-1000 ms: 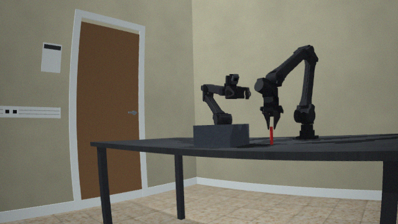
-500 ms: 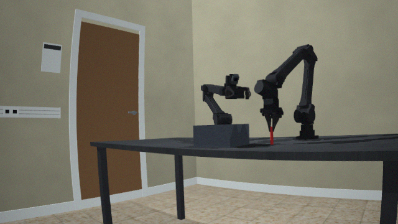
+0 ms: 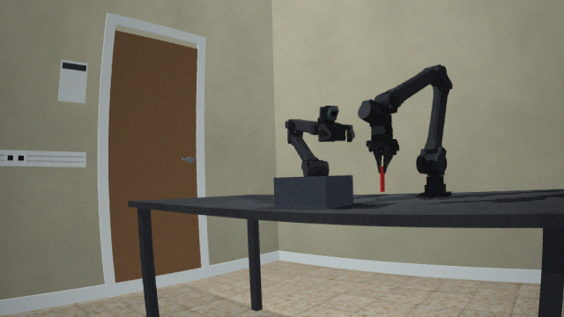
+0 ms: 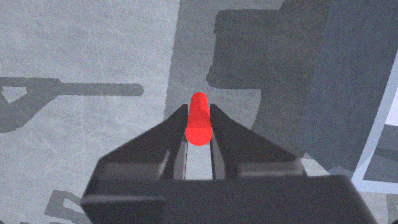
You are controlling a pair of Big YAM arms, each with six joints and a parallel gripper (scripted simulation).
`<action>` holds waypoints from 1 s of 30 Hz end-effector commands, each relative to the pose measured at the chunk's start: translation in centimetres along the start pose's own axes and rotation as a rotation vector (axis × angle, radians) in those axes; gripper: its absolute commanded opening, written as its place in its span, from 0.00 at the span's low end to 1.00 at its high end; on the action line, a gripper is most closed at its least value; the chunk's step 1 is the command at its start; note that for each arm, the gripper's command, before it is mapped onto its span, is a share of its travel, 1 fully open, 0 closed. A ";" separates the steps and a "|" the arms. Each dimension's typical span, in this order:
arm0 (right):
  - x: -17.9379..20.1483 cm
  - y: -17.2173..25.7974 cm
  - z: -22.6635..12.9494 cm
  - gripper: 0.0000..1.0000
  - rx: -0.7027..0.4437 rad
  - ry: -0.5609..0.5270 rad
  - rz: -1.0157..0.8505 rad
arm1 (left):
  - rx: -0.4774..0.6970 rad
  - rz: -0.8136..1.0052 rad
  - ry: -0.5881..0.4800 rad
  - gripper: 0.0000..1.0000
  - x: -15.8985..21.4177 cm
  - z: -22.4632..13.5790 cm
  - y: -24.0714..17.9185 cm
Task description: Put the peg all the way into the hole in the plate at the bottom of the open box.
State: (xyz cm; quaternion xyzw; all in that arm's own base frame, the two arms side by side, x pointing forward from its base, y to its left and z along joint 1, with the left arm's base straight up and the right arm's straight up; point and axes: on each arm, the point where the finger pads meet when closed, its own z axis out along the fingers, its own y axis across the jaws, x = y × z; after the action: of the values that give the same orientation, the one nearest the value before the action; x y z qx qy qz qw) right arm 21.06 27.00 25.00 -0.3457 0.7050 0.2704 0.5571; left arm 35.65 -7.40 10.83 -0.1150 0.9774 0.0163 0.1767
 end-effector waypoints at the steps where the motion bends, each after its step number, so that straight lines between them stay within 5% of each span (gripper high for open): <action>1: -6.1 -1.9 -1.0 1.00 0.052 -0.050 0.026 | 0.045 -0.038 -0.080 0.07 -5.9 -2.5 -3.9; 6: -10.3 -5.9 -4.2 1.00 0.171 0.045 0.053 | 0.097 -0.070 -0.162 0.07 -13.2 -5.6 -10.8; 10: -11.2 -7.0 -5.3 1.00 0.208 0.083 0.063 | 0.100 -0.056 -0.158 0.07 -13.8 -6.6 -13.2; 20: -15.0 -9.5 -11.4 1.00 0.324 0.154 0.109 | 0.047 -0.027 -0.043 0.07 -7.4 -6.4 -22.5; 30: -15.2 -9.7 -11.1 1.00 0.327 0.152 0.110 | 0.030 -0.001 -0.023 0.07 -5.6 -6.1 -23.7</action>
State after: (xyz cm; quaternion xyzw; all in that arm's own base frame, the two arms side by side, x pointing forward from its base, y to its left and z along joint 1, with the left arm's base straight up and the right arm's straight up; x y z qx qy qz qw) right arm 24.14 15.70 38.54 -0.2410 0.8141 0.1495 0.5067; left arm 42.14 -28.58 14.96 -0.0964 0.9815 0.0277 0.1629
